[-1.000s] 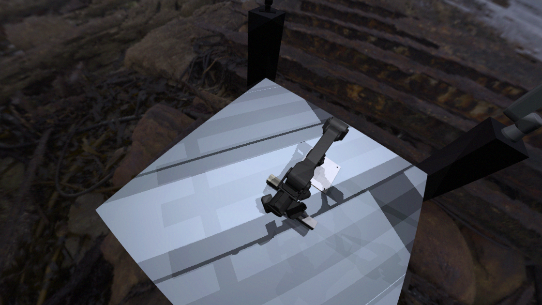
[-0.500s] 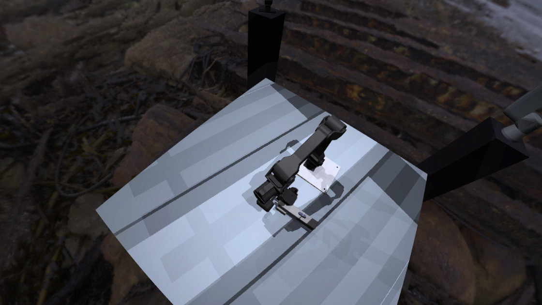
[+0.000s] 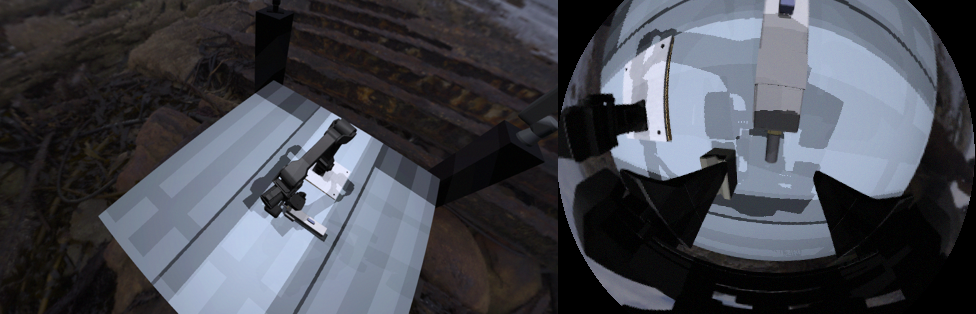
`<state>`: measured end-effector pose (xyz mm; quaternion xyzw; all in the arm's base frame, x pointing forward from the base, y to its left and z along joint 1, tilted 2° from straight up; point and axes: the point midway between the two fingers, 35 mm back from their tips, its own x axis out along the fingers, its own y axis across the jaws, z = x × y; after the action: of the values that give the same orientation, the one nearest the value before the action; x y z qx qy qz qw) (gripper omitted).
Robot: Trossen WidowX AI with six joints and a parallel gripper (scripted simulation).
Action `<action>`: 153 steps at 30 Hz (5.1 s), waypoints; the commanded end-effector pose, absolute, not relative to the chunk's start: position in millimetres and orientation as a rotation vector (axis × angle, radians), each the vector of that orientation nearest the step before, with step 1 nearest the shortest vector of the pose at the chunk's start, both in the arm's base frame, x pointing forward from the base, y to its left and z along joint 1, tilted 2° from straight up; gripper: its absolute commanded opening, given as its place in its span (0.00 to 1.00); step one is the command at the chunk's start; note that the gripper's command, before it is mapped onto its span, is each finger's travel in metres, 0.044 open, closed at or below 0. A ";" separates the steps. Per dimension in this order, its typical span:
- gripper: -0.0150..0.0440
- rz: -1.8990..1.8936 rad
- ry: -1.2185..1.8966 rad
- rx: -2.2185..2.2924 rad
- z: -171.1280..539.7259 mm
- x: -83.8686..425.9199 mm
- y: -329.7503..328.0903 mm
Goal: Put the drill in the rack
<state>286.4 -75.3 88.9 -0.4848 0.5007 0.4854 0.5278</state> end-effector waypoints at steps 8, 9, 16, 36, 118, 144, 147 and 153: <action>1.00 1.165 1.196 -1.159 72.8 287.6 -70.8; 1.00 1.165 1.196 -1.159 71.2 287.7 -70.3; 1.00 1.165 1.196 -1.159 60.2 288.1 -66.9; 0.96 1.161 1.191 -1.164 42.7 288.5 -61.0; 1.00 1.165 1.198 -1.160 37.1 286.4 -92.8; 1.00 1.165 1.198 -1.160 35.5 287.4 -86.8; 1.00 1.165 1.198 -1.160 35.3 287.4 -86.2; 1.00 1.165 1.198 -1.160 34.9 287.4 -85.1</action>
<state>288.3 -87.9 35.8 -0.4869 0.5015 0.4848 0.5257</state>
